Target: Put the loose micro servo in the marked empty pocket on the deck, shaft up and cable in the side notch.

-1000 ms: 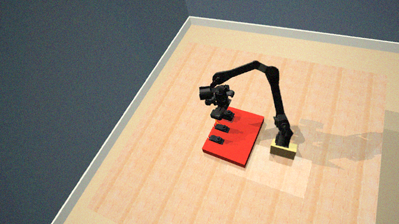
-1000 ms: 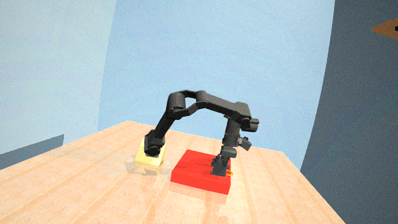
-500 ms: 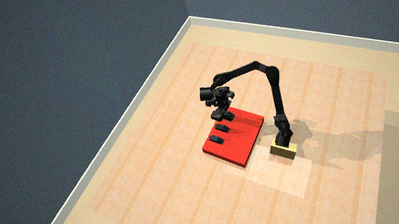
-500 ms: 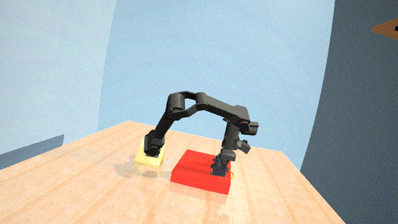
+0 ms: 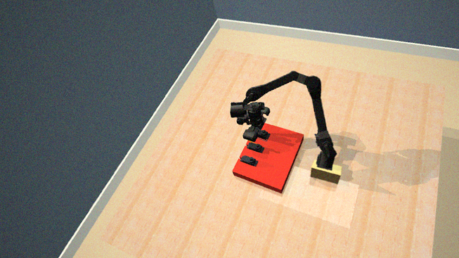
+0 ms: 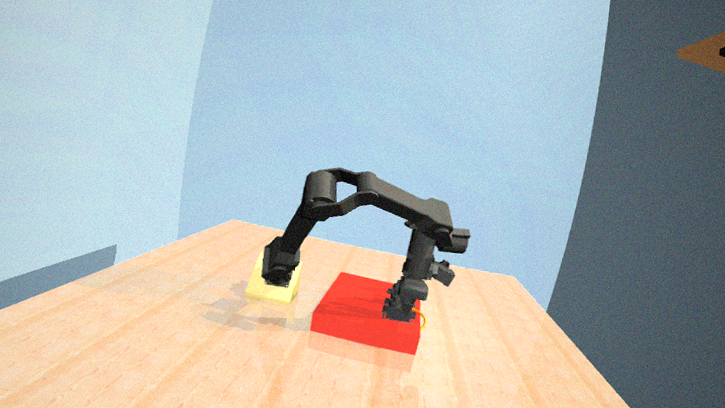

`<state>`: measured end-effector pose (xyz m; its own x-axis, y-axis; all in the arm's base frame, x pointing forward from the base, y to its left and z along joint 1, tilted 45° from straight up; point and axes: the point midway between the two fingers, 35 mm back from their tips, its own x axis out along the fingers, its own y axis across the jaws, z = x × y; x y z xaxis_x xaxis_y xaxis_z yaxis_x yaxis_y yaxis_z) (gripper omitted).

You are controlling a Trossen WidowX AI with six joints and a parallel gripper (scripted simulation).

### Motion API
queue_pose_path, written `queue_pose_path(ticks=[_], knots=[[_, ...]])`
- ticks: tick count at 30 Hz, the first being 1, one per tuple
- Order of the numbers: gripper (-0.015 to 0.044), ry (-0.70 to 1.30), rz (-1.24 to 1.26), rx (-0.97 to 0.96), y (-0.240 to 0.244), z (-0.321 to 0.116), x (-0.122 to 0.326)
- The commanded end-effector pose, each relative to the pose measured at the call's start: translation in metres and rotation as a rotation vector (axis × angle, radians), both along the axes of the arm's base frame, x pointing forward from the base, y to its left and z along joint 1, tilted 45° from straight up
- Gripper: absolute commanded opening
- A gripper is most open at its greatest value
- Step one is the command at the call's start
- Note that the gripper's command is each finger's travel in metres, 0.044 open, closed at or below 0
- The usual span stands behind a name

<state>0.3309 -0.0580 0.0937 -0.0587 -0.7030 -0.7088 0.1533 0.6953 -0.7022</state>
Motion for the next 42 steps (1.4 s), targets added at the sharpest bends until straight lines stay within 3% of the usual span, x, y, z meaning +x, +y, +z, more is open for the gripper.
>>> queue_pose_path(ticks=[1, 11, 18, 35, 42], knots=[[0.0, 0.001, 0.009, -0.003, -0.003, -0.003, 0.0], [0.0, 0.0, 0.009, -0.003, -0.009, -0.009, 0.0], [0.0184, 0.0, 0.009, -0.003, -0.008, -0.008, -0.001], [0.0187, 0.001, 0.009, -0.002, 0.016, 0.018, -0.001], [0.0371, 0.011, 0.058, 0.012, 0.053, 0.036, -0.049]])
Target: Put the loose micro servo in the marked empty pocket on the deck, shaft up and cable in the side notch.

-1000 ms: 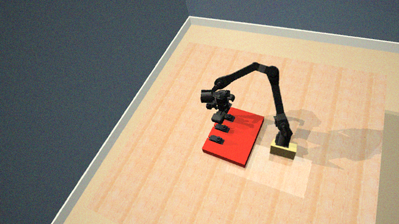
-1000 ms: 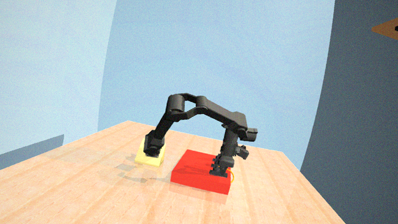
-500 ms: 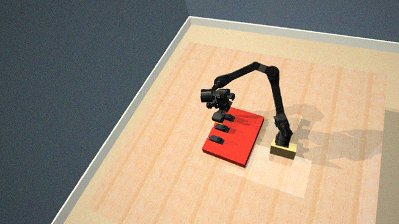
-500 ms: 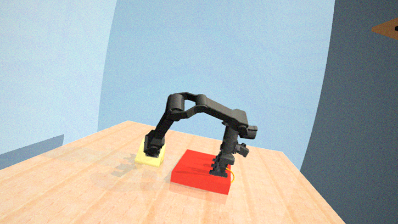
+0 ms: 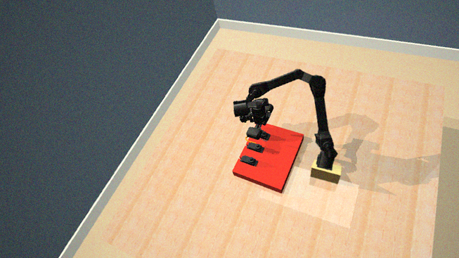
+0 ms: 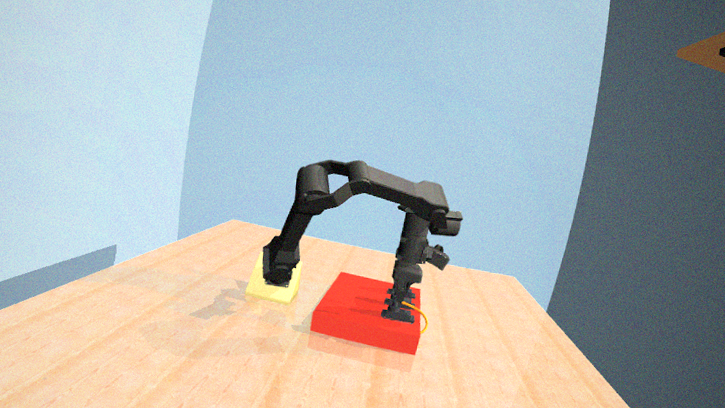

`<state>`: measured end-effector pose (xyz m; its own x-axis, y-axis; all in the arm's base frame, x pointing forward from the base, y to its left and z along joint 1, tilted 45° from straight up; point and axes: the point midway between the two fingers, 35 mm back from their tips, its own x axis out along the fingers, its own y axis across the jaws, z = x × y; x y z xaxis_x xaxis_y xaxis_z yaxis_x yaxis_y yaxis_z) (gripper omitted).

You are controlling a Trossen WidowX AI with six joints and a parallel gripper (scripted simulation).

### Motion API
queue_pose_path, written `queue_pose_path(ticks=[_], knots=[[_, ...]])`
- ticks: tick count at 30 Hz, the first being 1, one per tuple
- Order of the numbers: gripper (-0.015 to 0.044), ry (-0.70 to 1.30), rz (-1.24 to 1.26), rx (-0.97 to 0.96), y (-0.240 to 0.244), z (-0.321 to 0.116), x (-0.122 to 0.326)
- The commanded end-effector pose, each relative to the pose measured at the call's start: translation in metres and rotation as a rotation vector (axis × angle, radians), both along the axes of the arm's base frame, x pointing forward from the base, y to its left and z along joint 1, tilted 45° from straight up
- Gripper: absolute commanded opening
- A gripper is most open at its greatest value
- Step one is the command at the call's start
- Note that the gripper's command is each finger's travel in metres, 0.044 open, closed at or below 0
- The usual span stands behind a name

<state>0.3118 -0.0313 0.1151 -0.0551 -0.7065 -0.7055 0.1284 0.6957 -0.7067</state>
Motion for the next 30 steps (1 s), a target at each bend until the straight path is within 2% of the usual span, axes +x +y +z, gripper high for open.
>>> queue_pose_path(ticks=[1, 3, 6, 14, 21, 30], knots=[[0.0398, -0.002, 0.05, 0.019, 0.036, 0.02, -0.045], [0.044, 0.002, 0.071, 0.021, 0.048, 0.029, -0.074], [0.044, 0.003, 0.08, 0.02, 0.052, 0.032, -0.086], [0.044, -0.005, 0.088, 0.027, 0.054, 0.035, -0.086], [0.044, -0.098, 0.178, 0.108, 0.077, 0.06, -0.081], [0.044, -0.101, 0.182, 0.111, 0.078, 0.061, -0.081]])
